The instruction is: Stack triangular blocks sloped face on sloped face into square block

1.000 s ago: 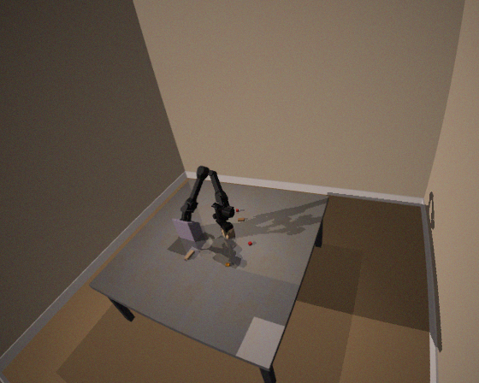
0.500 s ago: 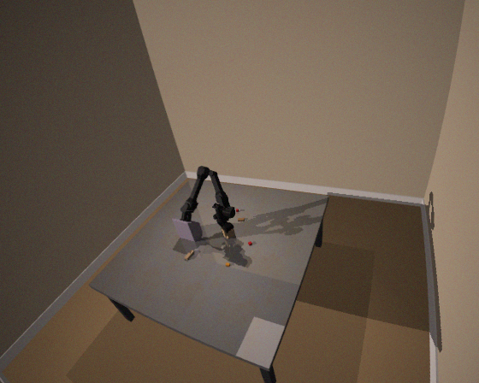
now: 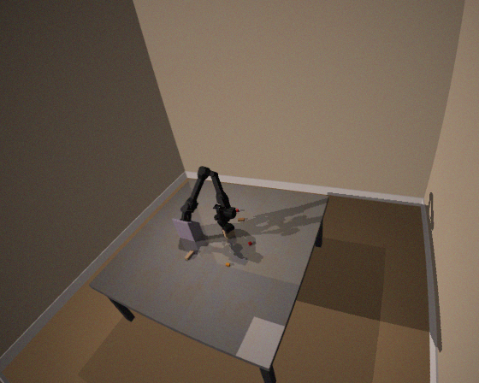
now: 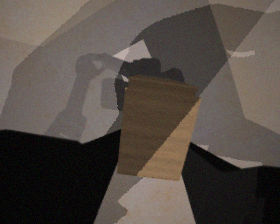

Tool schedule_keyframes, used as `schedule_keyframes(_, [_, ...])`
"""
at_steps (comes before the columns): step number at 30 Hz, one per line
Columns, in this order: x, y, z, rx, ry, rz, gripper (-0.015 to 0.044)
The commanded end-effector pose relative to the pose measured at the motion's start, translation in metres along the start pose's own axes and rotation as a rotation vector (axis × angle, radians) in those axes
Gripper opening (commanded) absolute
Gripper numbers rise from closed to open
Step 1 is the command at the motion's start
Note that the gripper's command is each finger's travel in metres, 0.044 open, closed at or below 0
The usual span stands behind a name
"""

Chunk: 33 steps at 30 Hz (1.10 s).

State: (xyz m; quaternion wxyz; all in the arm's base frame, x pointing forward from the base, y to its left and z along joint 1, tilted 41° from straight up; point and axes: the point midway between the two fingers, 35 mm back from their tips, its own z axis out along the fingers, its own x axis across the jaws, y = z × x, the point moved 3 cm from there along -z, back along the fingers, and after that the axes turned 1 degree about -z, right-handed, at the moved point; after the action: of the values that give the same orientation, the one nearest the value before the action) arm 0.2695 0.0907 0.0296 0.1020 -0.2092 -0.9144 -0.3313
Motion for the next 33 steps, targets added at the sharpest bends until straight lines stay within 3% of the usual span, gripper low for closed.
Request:
schedule_keyframes(1, [-0.0001,0.0013,0.0019,-0.006,0.001,0.003,0.0000])
schedule_keyframes(33, [-0.0002,0.0037,0.0071,-0.009,0.000,0.006,0.0000])
